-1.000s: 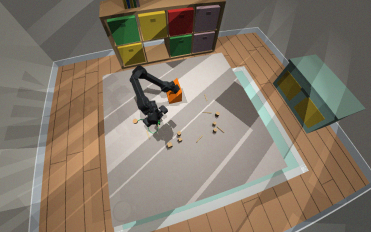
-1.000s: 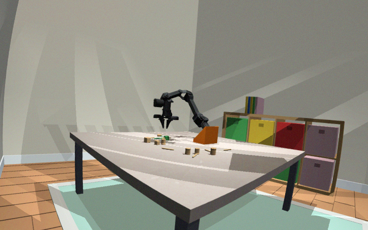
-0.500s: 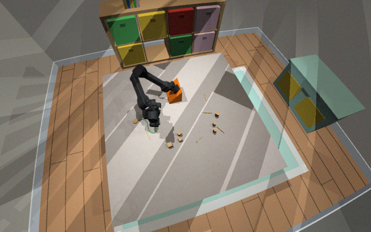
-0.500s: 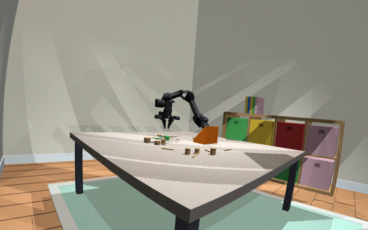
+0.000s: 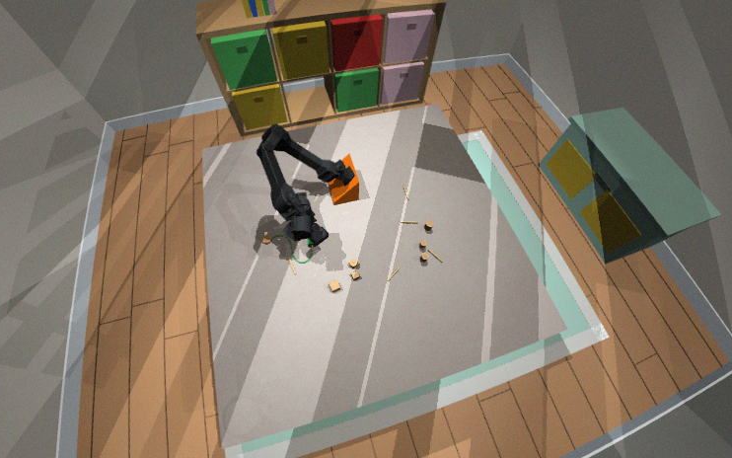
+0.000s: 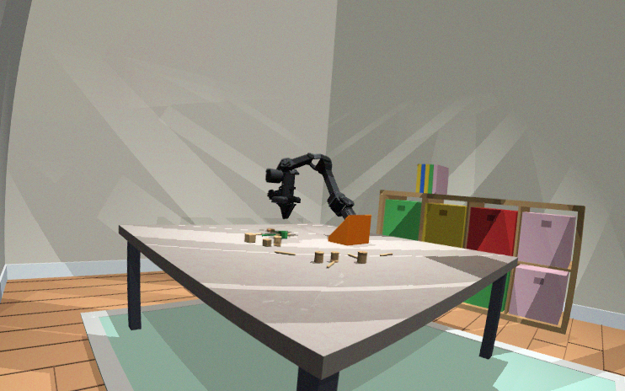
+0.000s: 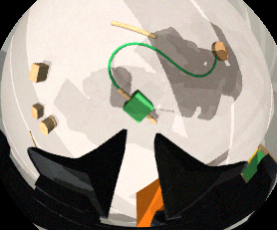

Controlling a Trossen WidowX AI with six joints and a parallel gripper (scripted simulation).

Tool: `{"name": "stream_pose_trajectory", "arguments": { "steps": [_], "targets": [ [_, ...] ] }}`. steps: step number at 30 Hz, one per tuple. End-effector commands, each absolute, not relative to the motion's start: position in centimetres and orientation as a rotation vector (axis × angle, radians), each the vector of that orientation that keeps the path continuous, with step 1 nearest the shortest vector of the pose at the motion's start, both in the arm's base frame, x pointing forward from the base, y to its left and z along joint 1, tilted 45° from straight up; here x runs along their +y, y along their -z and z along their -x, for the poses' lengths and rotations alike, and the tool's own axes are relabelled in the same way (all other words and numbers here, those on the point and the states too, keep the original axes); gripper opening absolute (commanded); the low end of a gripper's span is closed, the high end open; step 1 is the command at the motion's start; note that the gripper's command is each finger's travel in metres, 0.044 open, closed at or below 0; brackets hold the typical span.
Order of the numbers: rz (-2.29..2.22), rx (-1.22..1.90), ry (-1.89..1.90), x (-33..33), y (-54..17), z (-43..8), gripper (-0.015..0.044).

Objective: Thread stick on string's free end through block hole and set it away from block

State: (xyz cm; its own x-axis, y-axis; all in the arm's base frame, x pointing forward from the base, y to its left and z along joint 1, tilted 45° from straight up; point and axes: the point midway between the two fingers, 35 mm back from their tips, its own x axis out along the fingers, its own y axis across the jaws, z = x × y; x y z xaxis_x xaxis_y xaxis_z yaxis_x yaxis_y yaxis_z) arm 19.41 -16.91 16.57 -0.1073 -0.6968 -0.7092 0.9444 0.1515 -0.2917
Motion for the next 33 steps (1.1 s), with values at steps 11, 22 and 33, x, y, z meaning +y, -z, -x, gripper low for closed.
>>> {"name": "stream_pose_trajectory", "arguments": {
  "steps": [11,22,33],
  "targets": [
    [0.372,1.457,0.858,-16.31,-16.50,-17.14,0.0124],
    [0.372,1.457,0.858,-16.31,-16.50,-17.14,0.0124],
    [0.368,1.458,0.856,-17.12,-15.59,-17.21,0.0124]
  ]
}}
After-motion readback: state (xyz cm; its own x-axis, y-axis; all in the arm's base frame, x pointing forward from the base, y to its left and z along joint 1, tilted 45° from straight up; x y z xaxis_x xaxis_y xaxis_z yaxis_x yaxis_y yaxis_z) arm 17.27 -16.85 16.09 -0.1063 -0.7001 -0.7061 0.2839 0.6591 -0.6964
